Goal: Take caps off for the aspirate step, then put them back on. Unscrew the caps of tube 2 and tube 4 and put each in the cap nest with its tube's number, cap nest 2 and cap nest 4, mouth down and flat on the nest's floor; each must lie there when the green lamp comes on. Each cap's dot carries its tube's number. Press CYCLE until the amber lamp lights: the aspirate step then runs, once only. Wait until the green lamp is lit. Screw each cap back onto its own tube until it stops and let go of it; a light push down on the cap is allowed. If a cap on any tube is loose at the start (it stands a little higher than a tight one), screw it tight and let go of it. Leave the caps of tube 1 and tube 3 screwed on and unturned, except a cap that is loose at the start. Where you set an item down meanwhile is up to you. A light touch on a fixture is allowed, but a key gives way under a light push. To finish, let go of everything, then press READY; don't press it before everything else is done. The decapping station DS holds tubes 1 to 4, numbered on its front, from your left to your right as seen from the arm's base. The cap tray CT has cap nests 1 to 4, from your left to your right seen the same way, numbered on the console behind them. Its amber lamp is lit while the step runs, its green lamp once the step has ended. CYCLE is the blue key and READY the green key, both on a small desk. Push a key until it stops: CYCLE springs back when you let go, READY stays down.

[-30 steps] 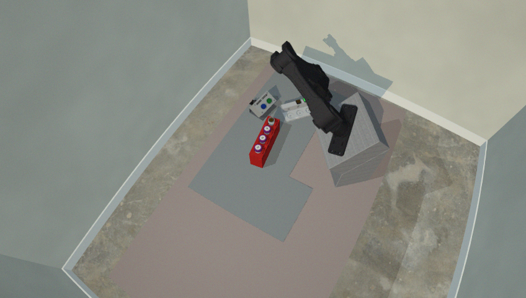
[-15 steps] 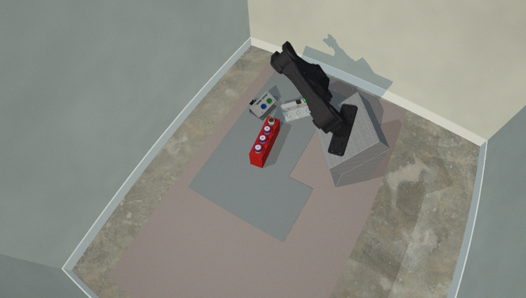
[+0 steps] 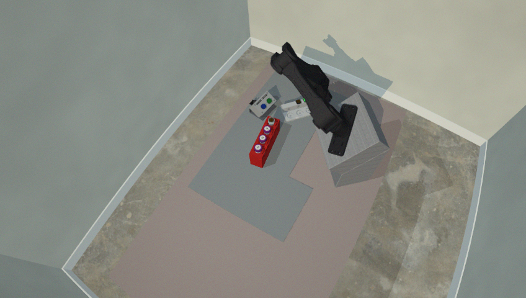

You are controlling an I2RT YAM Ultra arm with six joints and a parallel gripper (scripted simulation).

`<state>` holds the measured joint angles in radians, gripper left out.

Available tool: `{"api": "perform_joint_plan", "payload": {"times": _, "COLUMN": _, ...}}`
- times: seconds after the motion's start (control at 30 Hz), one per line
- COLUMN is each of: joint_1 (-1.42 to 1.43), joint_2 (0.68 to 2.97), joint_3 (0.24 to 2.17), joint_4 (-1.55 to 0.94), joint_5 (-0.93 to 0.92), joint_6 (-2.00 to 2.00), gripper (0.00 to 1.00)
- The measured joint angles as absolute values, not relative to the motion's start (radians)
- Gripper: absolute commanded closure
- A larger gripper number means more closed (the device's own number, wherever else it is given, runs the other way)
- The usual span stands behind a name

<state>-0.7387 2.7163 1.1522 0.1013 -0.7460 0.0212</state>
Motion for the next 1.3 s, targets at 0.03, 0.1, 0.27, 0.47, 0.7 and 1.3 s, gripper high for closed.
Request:
{"api": "perform_joint_plan", "payload": {"times": 0.03, "joint_1": -0.739, "joint_2": 2.716, "joint_3": 1.152, "joint_4": 0.103, "joint_5": -0.746, "joint_6": 0.022, "gripper": 0.53}}
{"api": "perform_joint_plan", "payload": {"times": 0.1, "joint_1": -0.739, "joint_2": 2.716, "joint_3": 1.152, "joint_4": 0.105, "joint_5": -0.746, "joint_6": 0.023, "gripper": 0.53}}
{"api": "perform_joint_plan", "payload": {"times": 0.27, "joint_1": -0.738, "joint_2": 2.716, "joint_3": 1.152, "joint_4": 0.109, "joint_5": -0.746, "joint_6": 0.025, "gripper": 0.53}}
{"api": "perform_joint_plan", "payload": {"times": 0.47, "joint_1": -0.736, "joint_2": 2.717, "joint_3": 1.151, "joint_4": 0.117, "joint_5": -0.746, "joint_6": 0.027, "gripper": 0.53}}
{"api": "perform_joint_plan", "payload": {"times": 0.7, "joint_1": -0.736, "joint_2": 2.717, "joint_3": 1.144, "joint_4": 0.121, "joint_5": -0.746, "joint_6": 0.028, "gripper": 0.53}}
{"api": "perform_joint_plan", "payload": {"times": 1.3, "joint_1": -0.736, "joint_2": 2.716, "joint_3": 1.143, "joint_4": 0.12, "joint_5": -0.746, "joint_6": 0.026, "gripper": 1.0}}
